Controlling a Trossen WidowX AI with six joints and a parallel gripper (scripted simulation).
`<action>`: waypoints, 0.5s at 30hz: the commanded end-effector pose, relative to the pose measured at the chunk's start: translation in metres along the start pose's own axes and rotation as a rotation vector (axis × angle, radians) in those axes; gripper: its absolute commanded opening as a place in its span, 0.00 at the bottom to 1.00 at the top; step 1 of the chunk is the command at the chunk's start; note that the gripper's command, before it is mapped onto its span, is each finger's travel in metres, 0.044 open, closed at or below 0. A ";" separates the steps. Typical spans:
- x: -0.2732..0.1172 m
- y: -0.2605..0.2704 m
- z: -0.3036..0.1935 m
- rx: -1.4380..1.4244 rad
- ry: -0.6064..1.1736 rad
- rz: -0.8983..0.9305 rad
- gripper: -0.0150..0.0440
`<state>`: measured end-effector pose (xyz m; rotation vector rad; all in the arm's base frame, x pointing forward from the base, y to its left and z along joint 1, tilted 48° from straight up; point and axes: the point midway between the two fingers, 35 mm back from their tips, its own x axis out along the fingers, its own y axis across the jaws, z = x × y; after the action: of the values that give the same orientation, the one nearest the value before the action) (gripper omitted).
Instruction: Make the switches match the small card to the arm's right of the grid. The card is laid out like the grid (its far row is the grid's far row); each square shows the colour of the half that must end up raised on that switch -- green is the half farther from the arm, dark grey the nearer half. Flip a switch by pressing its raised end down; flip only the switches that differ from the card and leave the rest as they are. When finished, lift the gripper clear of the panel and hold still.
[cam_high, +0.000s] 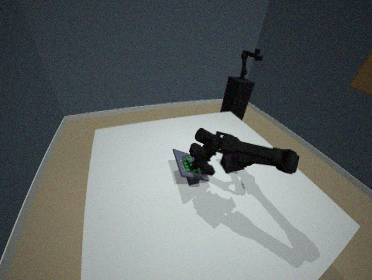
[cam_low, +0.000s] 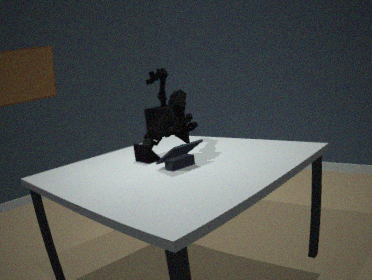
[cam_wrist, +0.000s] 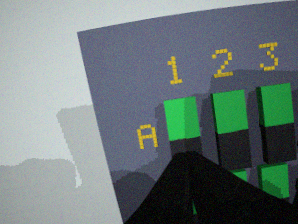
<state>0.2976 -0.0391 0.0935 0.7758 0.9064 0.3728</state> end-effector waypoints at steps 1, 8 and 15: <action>0.001 -0.001 0.000 0.004 0.000 -0.003 0.25; 0.002 -0.001 0.000 0.004 0.000 -0.003 0.25; 0.003 -0.001 0.000 0.004 0.000 -0.003 0.25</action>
<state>0.2985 -0.0378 0.0922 0.7766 0.9071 0.3726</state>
